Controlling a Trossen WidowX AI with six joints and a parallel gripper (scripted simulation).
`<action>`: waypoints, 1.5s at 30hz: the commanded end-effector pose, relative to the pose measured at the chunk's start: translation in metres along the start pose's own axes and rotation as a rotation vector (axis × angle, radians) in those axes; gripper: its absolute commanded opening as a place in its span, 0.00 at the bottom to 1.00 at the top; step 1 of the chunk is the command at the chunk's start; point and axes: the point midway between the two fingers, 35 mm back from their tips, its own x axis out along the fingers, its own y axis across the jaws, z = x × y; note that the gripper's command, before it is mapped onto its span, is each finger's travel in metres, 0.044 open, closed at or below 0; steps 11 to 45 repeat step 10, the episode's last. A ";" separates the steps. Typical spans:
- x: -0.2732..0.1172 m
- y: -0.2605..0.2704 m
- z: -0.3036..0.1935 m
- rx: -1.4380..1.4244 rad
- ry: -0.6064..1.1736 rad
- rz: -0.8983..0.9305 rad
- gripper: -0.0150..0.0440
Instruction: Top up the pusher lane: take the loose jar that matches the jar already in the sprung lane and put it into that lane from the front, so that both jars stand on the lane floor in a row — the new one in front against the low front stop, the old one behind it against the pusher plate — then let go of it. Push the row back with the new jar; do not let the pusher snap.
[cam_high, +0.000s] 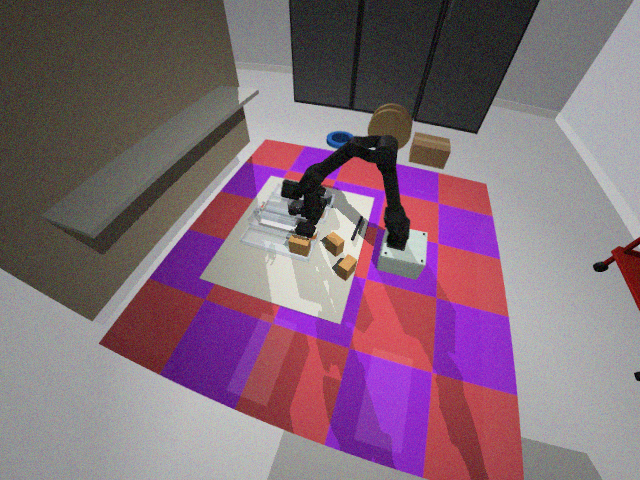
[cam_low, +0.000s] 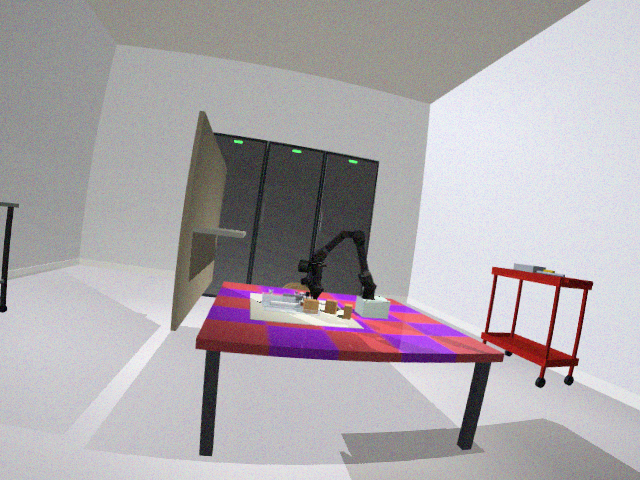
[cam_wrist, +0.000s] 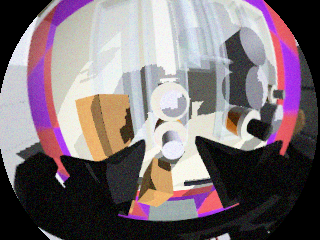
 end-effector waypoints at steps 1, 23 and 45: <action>-0.002 0.000 -0.008 0.002 -0.002 -0.002 0.77; -0.003 0.000 -0.040 0.002 0.001 -0.002 0.77; -0.003 0.000 -0.040 0.002 0.001 -0.002 0.77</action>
